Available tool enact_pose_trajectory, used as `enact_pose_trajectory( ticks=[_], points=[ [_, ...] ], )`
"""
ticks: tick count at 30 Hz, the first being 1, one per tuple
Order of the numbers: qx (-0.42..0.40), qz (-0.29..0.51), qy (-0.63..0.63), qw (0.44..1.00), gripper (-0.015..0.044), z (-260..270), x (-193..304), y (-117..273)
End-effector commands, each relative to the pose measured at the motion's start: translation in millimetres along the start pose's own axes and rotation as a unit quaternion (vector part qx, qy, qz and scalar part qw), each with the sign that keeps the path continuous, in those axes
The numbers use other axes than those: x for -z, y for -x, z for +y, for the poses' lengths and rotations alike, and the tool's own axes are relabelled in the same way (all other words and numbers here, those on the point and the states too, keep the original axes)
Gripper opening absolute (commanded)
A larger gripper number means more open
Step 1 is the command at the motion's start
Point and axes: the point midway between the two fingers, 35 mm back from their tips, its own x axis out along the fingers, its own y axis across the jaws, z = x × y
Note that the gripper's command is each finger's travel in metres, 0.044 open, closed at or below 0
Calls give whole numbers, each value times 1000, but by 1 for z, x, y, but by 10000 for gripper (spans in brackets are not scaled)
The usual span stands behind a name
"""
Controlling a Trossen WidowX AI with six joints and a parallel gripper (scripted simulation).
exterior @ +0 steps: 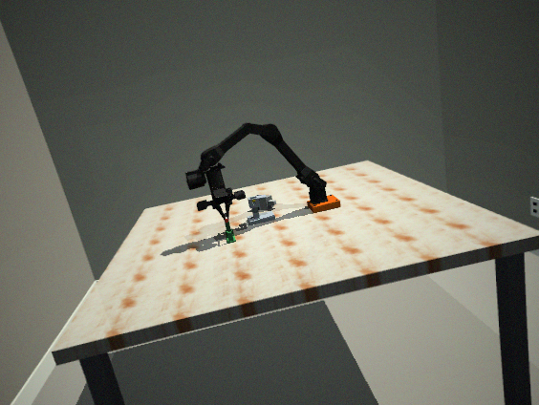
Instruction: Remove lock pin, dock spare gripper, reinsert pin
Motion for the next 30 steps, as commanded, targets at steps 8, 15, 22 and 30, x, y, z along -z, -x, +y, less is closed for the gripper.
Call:
enact_pose_trajectory(
  ticks=[8, 15, 22, 30],
  points=[
    [-1, 1, 3, 1000, 0, -1, 2, -13],
    [2, 0, 3, 1000, 0, -1, 3, -23],
    [5, -1, 3, 1000, 0, -2, 4, -32],
    [5, -1, 3, 1000, 0, -2, 4, -36]
  ],
)
